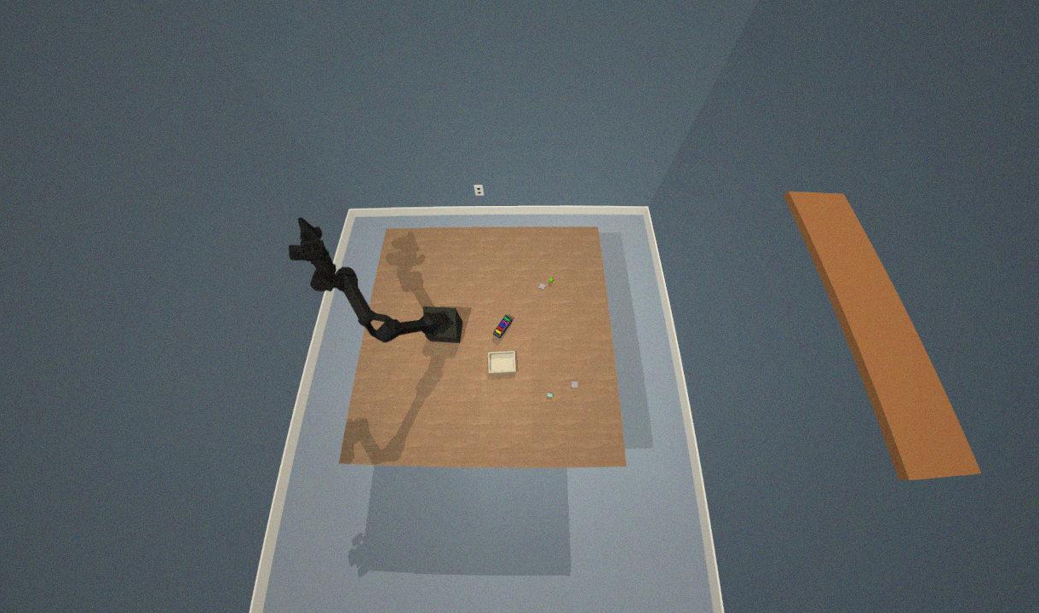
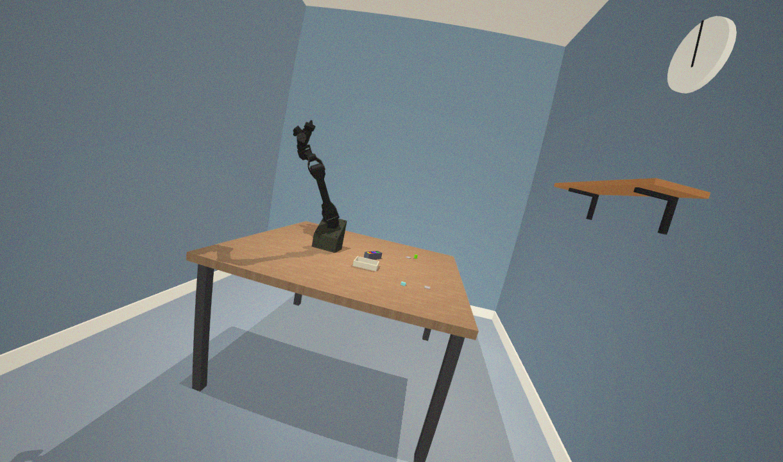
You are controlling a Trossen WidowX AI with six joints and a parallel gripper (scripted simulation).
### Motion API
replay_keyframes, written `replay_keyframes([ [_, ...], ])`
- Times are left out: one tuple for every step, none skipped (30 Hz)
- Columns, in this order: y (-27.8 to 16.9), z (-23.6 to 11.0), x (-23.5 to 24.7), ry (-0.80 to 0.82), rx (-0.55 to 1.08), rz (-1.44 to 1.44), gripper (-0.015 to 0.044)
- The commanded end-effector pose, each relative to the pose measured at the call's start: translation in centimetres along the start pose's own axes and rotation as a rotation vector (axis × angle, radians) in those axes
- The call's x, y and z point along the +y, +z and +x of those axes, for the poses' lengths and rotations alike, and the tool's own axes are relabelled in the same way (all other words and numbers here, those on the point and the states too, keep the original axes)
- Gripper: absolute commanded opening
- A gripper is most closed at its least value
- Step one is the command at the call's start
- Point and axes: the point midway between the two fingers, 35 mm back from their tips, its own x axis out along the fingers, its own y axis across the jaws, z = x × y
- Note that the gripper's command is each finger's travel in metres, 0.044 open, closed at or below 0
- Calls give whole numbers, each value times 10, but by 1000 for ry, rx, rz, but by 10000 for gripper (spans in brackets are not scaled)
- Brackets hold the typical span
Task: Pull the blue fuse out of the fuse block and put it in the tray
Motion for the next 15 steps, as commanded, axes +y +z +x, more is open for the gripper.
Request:
replay_keyframes([
  [-58, 21, 8, 44, 98, -15, 74],
  [-74, 26, 10, 53, 128, -15, 74],
  [-91, 30, 11, 61, 158, -15, 74],
  [-108, 33, 12, 69, 192, -11, 74],
  [-125, 37, 14, 75, 226, -7, 74],
  [-143, 39, 14, 81, 260, -1, 74],
  [-160, 41, 15, 86, 296, 4, 74],
  [-178, 43, 15, 90, 332, 11, 74],
  [-196, 44, 15, 94, 369, 18, 74],
  [-214, 44, 14, 96, 406, 25, 74],
  [-232, 44, 13, 97, 444, 33, 74],
  [-250, 43, 12, 98, 483, 42, 74],
  [-268, 42, 11, 97, 522, 51, 74],
  [-286, 40, 9, 96, 561, 61, 74],
  [-304, 37, 7, 93, 600, 71, 74],
])
